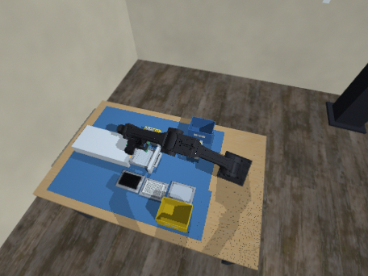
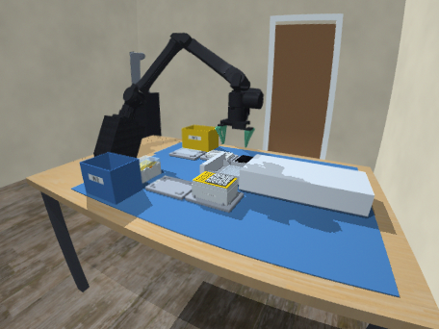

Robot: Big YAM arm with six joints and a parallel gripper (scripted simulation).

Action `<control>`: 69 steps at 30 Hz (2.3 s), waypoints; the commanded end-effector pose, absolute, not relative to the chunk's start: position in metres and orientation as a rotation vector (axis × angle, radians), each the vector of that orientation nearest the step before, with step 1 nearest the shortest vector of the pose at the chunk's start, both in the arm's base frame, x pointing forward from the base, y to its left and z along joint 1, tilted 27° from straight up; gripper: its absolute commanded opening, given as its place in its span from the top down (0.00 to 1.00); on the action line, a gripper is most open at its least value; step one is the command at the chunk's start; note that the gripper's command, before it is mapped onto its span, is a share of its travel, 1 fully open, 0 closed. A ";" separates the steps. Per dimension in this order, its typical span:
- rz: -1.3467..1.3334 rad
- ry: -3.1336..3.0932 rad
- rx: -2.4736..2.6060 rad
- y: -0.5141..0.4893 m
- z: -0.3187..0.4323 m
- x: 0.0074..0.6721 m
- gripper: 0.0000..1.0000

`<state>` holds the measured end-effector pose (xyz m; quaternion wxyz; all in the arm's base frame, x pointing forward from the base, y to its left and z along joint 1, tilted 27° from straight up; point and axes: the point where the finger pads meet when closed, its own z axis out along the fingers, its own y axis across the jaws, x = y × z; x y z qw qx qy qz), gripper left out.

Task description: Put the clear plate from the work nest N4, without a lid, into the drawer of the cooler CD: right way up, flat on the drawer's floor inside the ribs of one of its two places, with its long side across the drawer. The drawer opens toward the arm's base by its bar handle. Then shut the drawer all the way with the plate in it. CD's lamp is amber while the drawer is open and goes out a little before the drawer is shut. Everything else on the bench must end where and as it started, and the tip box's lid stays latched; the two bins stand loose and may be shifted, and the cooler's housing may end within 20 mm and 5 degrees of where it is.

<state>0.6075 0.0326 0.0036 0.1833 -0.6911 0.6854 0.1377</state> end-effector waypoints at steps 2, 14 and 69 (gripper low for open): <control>0.334 1.915 -1.924 0.012 0.027 0.629 0.00; 0.339 1.911 -1.934 0.024 0.027 0.623 0.00; 0.329 1.911 -1.928 0.017 0.001 0.504 1.00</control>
